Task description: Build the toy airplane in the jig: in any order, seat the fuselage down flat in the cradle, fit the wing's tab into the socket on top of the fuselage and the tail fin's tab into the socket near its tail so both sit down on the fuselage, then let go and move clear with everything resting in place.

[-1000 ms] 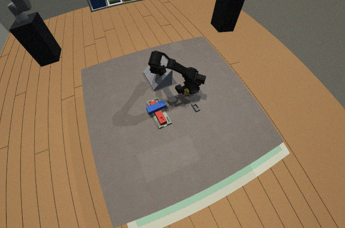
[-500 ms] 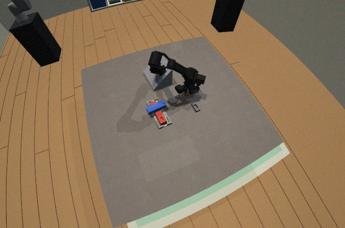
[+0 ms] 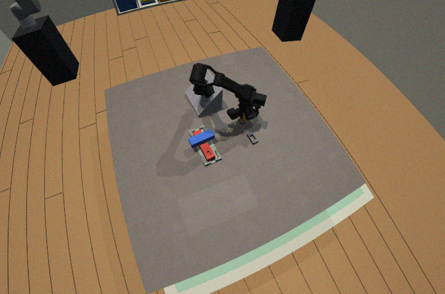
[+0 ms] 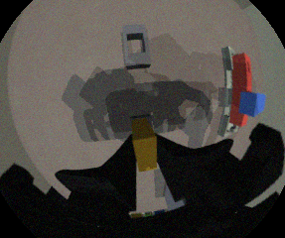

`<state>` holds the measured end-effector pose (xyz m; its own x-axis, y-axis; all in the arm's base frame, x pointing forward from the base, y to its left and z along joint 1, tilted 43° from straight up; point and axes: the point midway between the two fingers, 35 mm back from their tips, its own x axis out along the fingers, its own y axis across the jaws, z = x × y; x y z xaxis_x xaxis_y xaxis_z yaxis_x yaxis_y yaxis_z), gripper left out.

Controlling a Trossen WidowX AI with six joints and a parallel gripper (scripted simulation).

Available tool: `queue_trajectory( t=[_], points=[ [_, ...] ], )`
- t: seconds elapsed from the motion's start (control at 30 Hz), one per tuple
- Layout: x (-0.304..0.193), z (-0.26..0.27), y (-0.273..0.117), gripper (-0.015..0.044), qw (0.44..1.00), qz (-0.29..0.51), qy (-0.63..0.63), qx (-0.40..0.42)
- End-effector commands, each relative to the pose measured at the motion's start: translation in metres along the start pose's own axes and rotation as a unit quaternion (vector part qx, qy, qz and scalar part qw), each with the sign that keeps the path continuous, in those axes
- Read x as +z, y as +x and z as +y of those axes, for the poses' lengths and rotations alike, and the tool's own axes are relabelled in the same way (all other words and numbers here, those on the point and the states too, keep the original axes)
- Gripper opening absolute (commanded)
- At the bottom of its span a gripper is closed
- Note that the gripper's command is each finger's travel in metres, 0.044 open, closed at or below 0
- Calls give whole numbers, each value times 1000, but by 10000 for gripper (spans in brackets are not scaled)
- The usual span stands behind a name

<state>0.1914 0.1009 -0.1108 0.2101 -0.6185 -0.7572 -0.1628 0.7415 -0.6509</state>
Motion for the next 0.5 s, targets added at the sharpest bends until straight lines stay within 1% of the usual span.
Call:
queue_trajectory(
  t=[0.0,0.47],
  points=[
    [4,4,-11,0,1000,-1,4,5],
    [5,6,-50,0,1000,8,0,1]
  ],
)
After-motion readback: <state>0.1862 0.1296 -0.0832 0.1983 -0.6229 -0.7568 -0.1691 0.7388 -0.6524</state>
